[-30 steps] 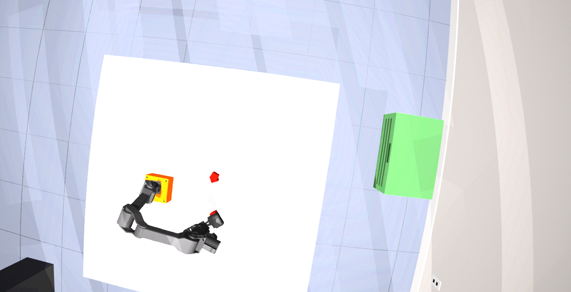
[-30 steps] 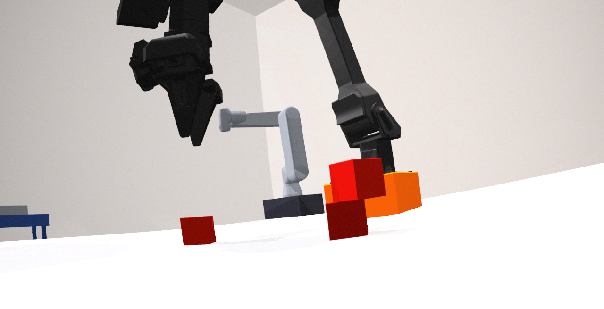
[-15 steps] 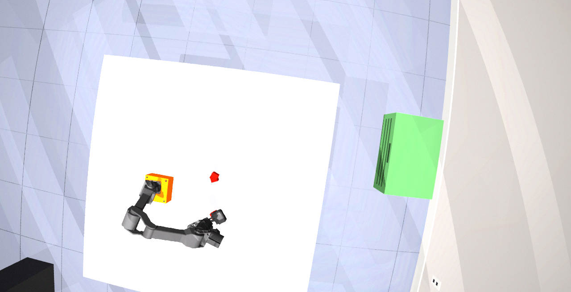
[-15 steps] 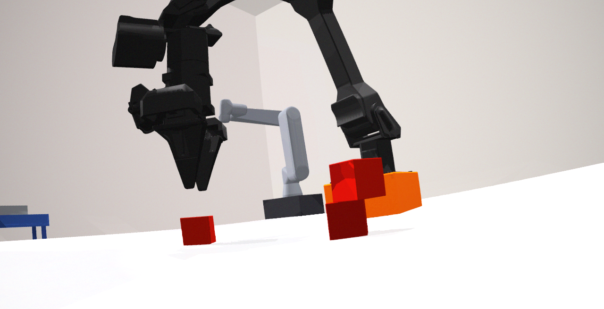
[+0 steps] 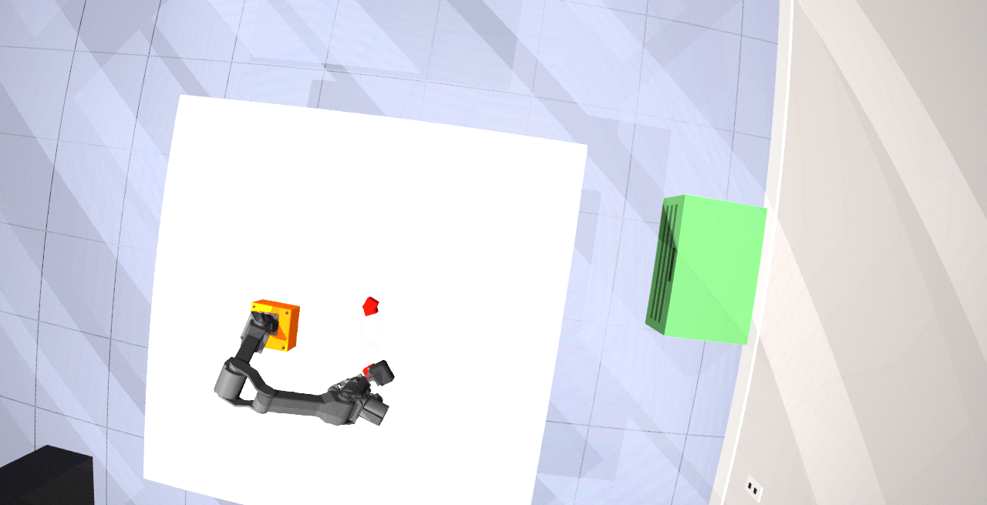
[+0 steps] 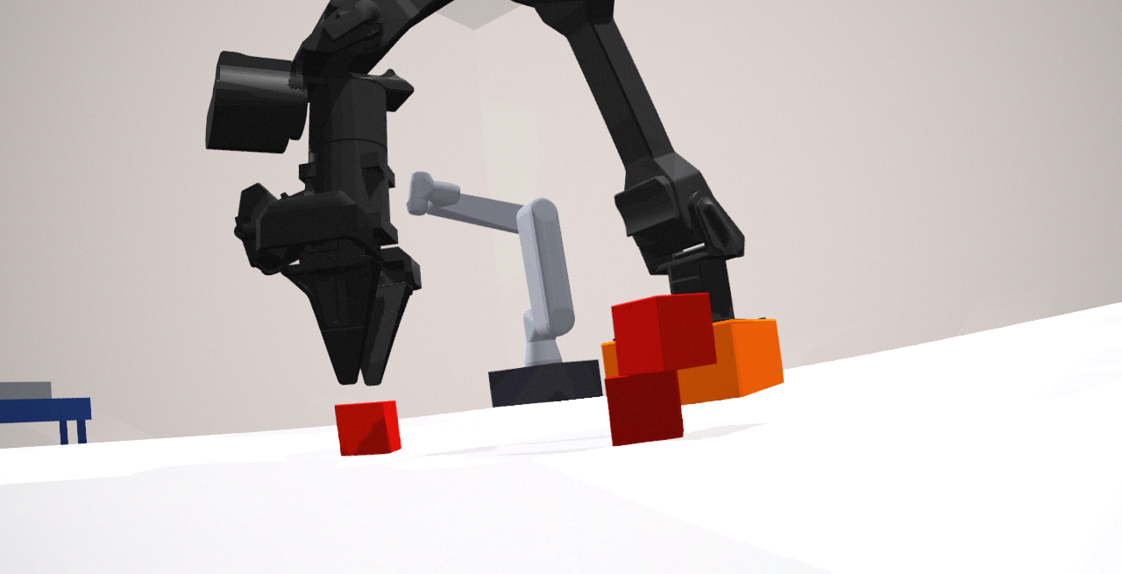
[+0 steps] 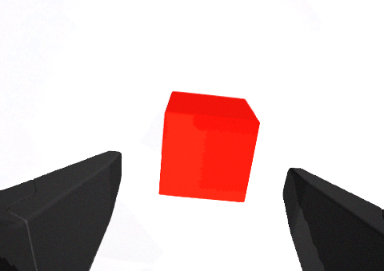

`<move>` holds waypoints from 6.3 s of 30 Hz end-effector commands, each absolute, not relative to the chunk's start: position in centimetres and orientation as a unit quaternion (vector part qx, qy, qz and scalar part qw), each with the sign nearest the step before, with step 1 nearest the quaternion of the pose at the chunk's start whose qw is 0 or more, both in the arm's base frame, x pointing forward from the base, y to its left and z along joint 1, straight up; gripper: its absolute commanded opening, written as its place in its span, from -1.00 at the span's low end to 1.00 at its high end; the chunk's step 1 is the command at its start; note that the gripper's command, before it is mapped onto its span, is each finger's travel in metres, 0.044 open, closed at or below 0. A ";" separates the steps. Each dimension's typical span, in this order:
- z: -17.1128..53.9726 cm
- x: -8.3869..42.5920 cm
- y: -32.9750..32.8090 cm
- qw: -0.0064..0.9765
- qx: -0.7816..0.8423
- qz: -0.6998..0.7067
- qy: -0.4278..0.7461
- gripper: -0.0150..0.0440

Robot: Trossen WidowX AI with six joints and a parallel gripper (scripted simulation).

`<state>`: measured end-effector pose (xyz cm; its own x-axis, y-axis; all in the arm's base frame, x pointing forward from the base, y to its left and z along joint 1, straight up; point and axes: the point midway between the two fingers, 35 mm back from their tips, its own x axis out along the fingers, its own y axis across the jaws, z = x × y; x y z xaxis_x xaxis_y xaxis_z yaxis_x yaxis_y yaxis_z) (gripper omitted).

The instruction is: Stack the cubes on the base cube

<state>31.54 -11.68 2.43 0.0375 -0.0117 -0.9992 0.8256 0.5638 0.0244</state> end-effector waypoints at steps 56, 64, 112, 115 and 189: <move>9.1 31.5 -11.7 0.636 0.334 -0.330 0.612 -0.14; 10.5 31.2 -11.5 0.637 0.332 -0.328 0.614 -0.14; 9.3 29.9 3.5 0.660 -0.282 0.276 0.639 -0.14; 9.2 29.6 4.3 0.643 -0.318 0.312 0.622 -0.14; 2.9 29.1 5.7 0.607 -0.383 0.376 0.587 -0.05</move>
